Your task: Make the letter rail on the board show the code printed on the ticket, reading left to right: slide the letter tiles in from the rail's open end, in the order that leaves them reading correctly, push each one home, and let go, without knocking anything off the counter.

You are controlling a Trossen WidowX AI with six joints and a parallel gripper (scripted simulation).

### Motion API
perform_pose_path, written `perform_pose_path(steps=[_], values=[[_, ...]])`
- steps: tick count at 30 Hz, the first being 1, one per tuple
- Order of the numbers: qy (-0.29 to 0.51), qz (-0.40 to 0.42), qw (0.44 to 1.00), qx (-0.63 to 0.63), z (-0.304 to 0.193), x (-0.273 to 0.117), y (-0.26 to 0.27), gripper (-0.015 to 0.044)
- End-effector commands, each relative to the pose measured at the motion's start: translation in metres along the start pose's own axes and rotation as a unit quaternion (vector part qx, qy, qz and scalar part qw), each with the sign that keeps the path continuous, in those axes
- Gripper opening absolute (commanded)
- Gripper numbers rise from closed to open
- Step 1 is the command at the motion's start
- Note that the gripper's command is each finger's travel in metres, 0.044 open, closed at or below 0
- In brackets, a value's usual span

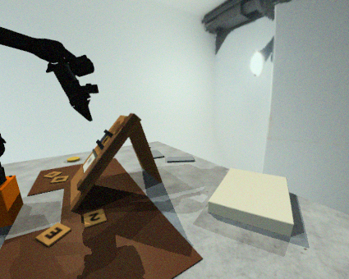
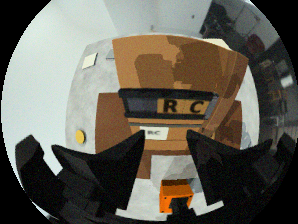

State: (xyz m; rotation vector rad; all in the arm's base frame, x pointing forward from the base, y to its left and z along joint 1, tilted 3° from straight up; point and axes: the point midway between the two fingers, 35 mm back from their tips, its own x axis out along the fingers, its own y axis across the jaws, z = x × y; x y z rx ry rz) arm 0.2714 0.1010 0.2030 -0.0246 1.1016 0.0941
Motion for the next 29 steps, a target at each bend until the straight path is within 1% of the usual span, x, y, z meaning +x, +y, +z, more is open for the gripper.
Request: perform_pose_path(steps=[1, 5, 8, 10, 29], values=[[-0.078, -0.004, 0.997, -0.002, -0.012, -0.031, -0.012, 0.0341], [-0.15, -0.005, 0.989, 0.003, -0.026, -0.056, -0.024, 0.044], [-0.199, -0.004, 0.98, 0.01, -0.037, -0.071, -0.033, 0.044], [-0.21, -0.004, 0.978, 0.012, -0.04, -0.074, -0.035, 0.044], [-0.21, -0.004, 0.978, 0.012, -0.04, -0.074, -0.035, 0.044]])
